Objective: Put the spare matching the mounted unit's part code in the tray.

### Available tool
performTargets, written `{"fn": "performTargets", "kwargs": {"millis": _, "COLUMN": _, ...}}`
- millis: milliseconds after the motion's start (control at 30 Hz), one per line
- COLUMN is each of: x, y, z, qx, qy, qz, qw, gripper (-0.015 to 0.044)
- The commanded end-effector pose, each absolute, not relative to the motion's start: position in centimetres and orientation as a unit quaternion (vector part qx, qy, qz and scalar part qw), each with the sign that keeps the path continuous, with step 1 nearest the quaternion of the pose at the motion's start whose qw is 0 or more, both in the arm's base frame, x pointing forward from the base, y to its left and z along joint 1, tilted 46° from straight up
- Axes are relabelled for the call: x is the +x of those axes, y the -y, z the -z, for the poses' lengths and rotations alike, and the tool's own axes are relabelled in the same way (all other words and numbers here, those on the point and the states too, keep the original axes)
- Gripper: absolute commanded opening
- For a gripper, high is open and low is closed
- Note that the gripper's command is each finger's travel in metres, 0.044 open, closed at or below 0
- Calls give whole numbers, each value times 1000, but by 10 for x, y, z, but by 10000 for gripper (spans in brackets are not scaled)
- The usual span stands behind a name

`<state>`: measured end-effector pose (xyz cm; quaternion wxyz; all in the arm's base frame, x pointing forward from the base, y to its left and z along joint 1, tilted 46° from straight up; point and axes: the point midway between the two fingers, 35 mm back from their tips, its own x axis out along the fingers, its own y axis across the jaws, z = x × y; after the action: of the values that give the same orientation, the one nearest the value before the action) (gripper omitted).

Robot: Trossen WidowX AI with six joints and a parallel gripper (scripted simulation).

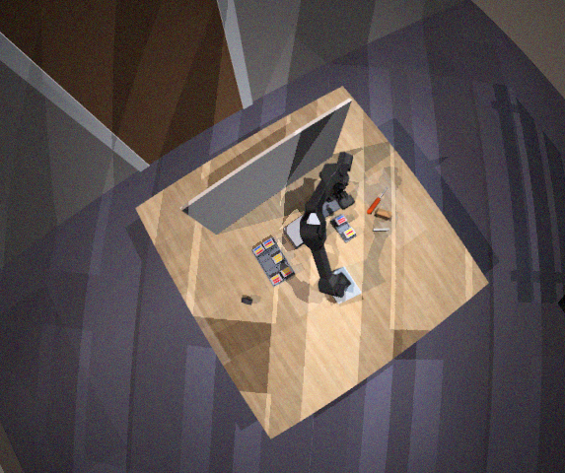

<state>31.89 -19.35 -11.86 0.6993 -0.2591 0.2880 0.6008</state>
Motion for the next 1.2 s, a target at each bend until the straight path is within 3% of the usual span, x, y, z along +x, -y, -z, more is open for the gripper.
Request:
{"fn": "performTargets", "kwargs": {"millis": 0, "x": 320, "y": 189, "z": 123, "qx": -257, "qy": -288, "qz": -601, "qw": 700, "gripper": 0}}
{"fn": "performTargets", "kwargs": {"millis": 1167, "x": 323, "y": 164, "z": 146, "qx": -256, "qy": -287, "qz": -601, "qw": 701, "gripper": 0}}
